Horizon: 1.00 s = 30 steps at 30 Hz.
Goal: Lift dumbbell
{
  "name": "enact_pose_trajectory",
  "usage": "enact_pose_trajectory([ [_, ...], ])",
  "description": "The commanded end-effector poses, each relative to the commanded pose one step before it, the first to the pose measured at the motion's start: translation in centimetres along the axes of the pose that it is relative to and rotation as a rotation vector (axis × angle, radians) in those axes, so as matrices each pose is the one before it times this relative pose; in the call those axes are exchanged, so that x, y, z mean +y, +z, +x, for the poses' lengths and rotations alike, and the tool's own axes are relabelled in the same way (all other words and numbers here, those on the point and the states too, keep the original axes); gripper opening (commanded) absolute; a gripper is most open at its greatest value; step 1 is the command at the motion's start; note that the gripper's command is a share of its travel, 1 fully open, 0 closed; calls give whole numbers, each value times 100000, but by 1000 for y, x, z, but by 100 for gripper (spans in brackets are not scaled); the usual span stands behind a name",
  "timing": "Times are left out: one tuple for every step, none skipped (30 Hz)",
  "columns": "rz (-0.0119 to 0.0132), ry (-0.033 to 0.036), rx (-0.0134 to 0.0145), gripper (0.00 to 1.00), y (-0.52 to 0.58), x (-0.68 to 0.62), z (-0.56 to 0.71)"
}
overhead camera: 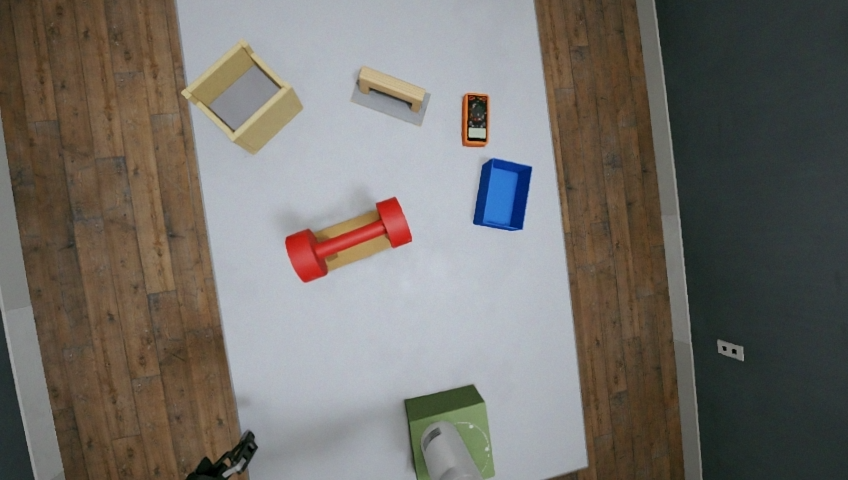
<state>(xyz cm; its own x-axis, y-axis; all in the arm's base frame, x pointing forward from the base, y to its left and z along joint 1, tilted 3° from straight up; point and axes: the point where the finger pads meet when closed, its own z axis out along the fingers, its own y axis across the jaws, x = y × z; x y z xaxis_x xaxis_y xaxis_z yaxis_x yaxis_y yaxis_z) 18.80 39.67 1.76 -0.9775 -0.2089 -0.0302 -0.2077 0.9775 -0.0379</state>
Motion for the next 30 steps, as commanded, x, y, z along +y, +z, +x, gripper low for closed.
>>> enact_pose_trajectory([
  [-1223,-5763,1125,100,-971,-857,-2460],
  [-119,-2132,242,100,-218,-240,-453],
  [-126,-2188,232,100,-228,-267,-461],
  [-133,-2240,221,100,-239,-295,-467],
  [-138,-2290,208,100,-249,-324,-470],
  [-142,-2336,194,100,-259,-354,-472],
  [-145,-2380,179,100,-270,-384,-471],
  [-146,-2420,163,100,-280,-416,-468],
  [-146,-2456,146,100,-289,-448,-463],
  [-144,-2489,129,100,-299,-480,-454],
  [0,0,0,100,0,0,0],
  [0,0,0,100,0,0,0],
  [0,0,0,100,0,0,0],
  [-140,-2519,112,100,-308,-512,-444],
  [-134,-2544,95,100,-317,-544,-430],
  [-127,-2566,78,100,-326,-575,-414],
  [-118,-2585,62,100,-334,-606,-395],
  [0,0,0,100,0,0,0],
  [-108,-2599,46,100,-342,-635,-373],
  [-96,-2610,31,100,-349,-663,-349],
  [-82,-2617,17,100,-355,-690,-323],
  [0,0,0,100,0,0,0],
  [-67,-2620,5,100,-361,-715,-294],
  [-52,-2620,-6,100,-367,-737,-264],
  [-35,-2615,-16,100,-372,-758,-231],
  [0,0,0,100,0,0,0],
  [-18,-2607,-23,100,-376,-775,-197],
  [0,-2595,-30,100,-379,-791,-161],
  [0,0,0,100,0,0,0],
  [0,0,0,100,0,0,0],
])
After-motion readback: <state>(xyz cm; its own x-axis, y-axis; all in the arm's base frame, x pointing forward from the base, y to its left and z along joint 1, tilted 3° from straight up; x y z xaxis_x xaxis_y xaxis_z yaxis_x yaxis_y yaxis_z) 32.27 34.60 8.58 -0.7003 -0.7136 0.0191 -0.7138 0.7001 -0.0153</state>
